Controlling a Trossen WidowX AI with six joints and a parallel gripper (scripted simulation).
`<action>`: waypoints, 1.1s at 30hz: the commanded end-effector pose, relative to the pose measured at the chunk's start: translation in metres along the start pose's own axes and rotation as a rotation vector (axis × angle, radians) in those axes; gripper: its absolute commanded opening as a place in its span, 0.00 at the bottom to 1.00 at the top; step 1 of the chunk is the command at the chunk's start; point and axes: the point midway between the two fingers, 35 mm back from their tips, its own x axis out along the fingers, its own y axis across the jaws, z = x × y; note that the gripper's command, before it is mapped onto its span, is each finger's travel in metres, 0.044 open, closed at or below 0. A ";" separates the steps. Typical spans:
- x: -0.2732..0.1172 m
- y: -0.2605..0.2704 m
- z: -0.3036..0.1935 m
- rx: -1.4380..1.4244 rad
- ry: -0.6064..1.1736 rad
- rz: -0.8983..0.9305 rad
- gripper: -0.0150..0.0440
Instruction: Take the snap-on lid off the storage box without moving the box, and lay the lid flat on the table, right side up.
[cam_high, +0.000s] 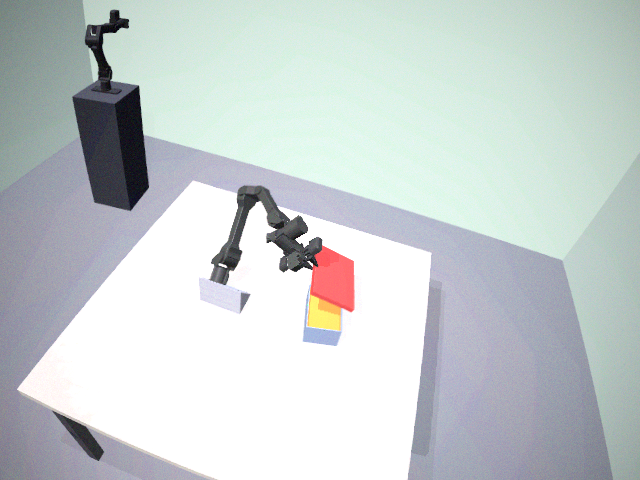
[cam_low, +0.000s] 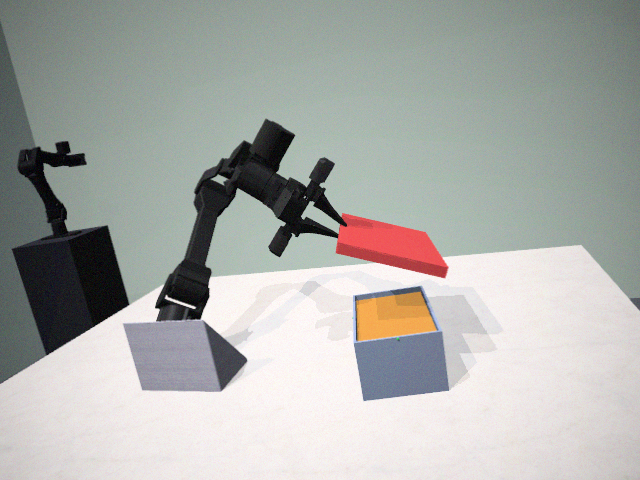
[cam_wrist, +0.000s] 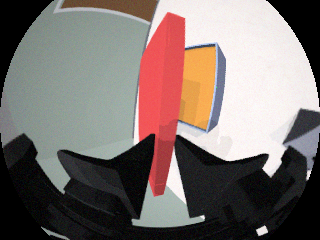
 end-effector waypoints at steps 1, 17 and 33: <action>-0.002 0.001 -0.011 -0.004 -0.005 0.006 0.25; -0.003 0.000 -0.042 -0.002 -0.005 0.006 0.25; -0.005 -0.002 -0.074 -0.001 -0.004 0.005 0.25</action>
